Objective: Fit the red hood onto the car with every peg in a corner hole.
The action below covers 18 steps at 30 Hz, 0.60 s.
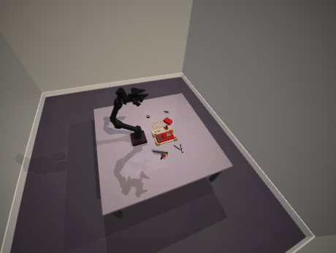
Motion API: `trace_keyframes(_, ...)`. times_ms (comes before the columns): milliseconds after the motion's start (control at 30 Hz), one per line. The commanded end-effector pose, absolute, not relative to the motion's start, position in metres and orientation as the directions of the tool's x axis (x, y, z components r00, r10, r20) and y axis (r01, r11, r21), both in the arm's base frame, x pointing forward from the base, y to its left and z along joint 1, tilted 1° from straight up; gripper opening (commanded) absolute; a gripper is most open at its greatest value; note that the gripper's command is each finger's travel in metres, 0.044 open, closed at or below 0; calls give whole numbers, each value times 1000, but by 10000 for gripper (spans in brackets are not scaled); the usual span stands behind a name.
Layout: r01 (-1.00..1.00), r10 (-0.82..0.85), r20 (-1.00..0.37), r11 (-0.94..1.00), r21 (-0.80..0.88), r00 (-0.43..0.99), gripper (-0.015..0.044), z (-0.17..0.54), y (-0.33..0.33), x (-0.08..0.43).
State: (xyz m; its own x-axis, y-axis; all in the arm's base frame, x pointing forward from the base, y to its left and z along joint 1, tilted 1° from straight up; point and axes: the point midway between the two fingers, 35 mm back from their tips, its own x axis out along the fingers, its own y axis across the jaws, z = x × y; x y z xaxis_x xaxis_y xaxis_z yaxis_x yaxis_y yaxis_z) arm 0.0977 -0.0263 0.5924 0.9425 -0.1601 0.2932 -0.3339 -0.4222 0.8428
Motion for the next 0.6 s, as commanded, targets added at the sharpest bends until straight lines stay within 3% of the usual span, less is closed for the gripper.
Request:
trace_keyframes(0, -238, -134, 202, -375, 896, 970, 440, 582, -21, 138)
trace_keyframes(300, -26, -95, 1, -260, 965, 996, 440, 547, -9, 218)
trace_keyframes(567, 248, -44, -260, -174, 953, 965, 440, 484, 18, 304)
